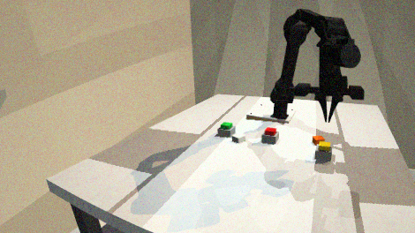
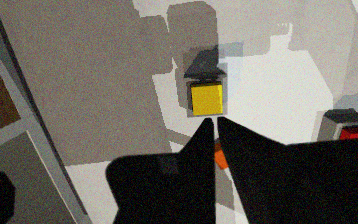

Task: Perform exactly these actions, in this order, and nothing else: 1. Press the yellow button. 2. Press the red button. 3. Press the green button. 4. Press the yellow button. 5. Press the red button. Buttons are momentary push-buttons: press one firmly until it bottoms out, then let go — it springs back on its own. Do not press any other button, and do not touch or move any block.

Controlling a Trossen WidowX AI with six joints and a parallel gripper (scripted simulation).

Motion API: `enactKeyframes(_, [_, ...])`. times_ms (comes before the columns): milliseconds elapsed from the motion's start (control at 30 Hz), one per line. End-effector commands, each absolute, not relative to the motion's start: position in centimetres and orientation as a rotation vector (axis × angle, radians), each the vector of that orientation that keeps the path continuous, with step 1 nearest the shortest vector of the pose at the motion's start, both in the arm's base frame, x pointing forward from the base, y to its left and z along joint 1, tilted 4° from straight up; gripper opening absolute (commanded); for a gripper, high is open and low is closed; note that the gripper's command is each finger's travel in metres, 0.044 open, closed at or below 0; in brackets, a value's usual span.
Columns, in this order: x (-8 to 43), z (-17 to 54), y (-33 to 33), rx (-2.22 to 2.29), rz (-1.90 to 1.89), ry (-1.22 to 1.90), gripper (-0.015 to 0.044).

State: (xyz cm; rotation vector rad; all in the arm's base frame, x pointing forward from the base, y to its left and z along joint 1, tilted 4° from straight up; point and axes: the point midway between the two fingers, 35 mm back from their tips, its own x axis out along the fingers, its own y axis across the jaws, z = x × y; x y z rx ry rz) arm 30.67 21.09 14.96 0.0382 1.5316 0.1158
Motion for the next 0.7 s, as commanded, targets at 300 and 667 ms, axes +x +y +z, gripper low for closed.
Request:
enactKeyframes(300, [30.2,10.3,21.4,0.032,0.107,1.554,0.002])
enactKeyframes(667, [30.2,8.5,21.6,0.032,0.107,1.554,0.002])
